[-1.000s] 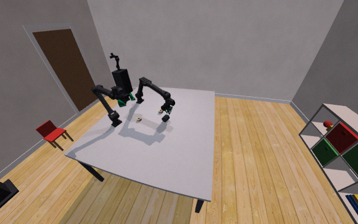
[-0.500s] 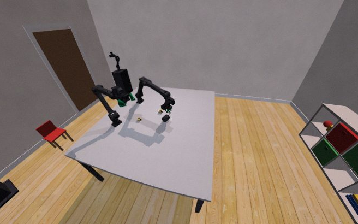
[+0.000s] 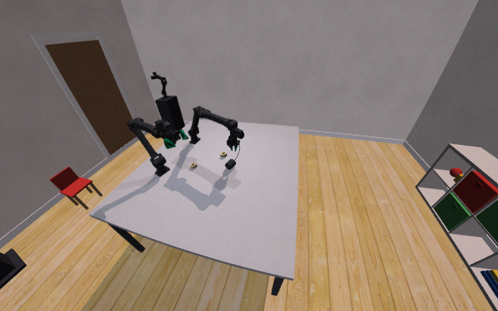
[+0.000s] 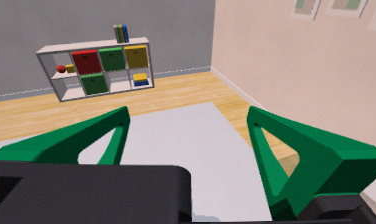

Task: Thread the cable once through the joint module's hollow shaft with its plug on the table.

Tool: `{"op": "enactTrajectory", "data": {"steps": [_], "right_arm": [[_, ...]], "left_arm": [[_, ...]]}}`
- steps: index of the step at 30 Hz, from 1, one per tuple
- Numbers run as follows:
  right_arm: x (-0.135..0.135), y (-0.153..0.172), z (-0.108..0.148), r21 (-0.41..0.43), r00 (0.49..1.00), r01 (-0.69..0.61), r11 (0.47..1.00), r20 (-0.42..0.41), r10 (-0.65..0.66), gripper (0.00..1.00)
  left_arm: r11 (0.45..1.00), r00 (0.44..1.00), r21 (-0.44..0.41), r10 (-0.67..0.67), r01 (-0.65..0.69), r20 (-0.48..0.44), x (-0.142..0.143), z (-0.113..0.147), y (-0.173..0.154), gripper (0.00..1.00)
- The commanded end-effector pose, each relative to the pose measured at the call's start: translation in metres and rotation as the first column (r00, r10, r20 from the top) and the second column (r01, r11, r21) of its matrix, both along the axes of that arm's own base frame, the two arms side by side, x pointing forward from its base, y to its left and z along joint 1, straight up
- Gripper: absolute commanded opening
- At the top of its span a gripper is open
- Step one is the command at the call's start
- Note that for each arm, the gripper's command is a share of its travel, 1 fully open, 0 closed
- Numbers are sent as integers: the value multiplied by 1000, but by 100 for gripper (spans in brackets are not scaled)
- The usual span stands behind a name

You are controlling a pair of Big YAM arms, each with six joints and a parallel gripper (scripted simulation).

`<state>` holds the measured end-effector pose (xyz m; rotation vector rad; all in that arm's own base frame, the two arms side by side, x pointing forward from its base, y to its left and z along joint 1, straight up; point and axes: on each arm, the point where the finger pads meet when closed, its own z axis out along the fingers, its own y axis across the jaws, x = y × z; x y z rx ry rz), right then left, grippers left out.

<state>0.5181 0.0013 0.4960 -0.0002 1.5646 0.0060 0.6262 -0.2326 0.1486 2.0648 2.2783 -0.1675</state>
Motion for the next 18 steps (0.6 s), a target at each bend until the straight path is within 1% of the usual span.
{"op": "enactTrajectory", "data": {"steps": [1, 2, 3, 4, 5, 6, 7, 8, 10, 11, 12, 13, 15, 16, 17, 18], "right_arm": [[1, 4, 49, 6, 996, -7, 1000, 87, 6, 100], [1, 4, 49, 6, 996, -7, 1000, 87, 6, 100], [1, 4, 49, 6, 996, -7, 1000, 87, 6, 100], [1, 4, 49, 6, 996, -7, 1000, 87, 6, 100], [1, 4, 49, 6, 996, -7, 1000, 87, 6, 100], [1, 4, 49, 6, 996, -7, 1000, 87, 6, 100], [1, 4, 49, 6, 996, -7, 1000, 87, 6, 100], [1, 4, 49, 6, 996, -7, 1000, 87, 6, 100], [1, 4, 49, 6, 996, -7, 1000, 87, 6, 100], [1, 4, 49, 6, 996, -7, 1000, 87, 6, 100], [1, 4, 49, 6, 996, -7, 1000, 87, 6, 100], [1, 4, 49, 6, 996, -7, 1000, 87, 6, 100], [1, 4, 49, 6, 996, -7, 1000, 87, 6, 100], [1, 4, 49, 6, 996, -7, 1000, 87, 6, 100], [1, 4, 49, 6, 996, -7, 1000, 87, 6, 100], [1, 4, 49, 6, 996, -7, 1000, 87, 6, 100]], "left_arm": [[995, 989, 43, 98, -93, -111, -7, -39, -8, 32], [991, 978, 72, 123, -113, -169, -21, -60, -2, 32], [986, 986, -24, 165, -164, 10, 20, 15, -2, 32], [981, 980, -54, 189, -186, 57, 22, 44, -2, 32], [976, 974, -67, 213, -208, 74, 22, 59, -1, 32], [970, 968, -74, 238, -232, 84, 22, 66, 1, 32], [964, 962, -76, 261, -255, 76, 21, 65, 1, 32], [958, 958, -65, 283, -280, 50, 23, 48, 1, 32], [944, 943, -11, 328, -329, -47, 7, -5, 5, 32], [936, 934, 0, 351, -352, -66, 3, -15, 6, 32], [927, 927, -22, 372, -373, -45, 2, 5, 6, 32], [919, 919, -29, 391, -392, -41, 3, 10, 4, 32], [919, 919, -29, 391, -392, -41, 3, 10, 4, 32], [915, 915, -32, 401, -402, -43, 1, 10, -4, 32], [907, 909, -50, 416, -417, -29, -2, 25, -5, 32], [897, 899, -53, 438, -439, -32, -2, 26, -5, 32]]}}
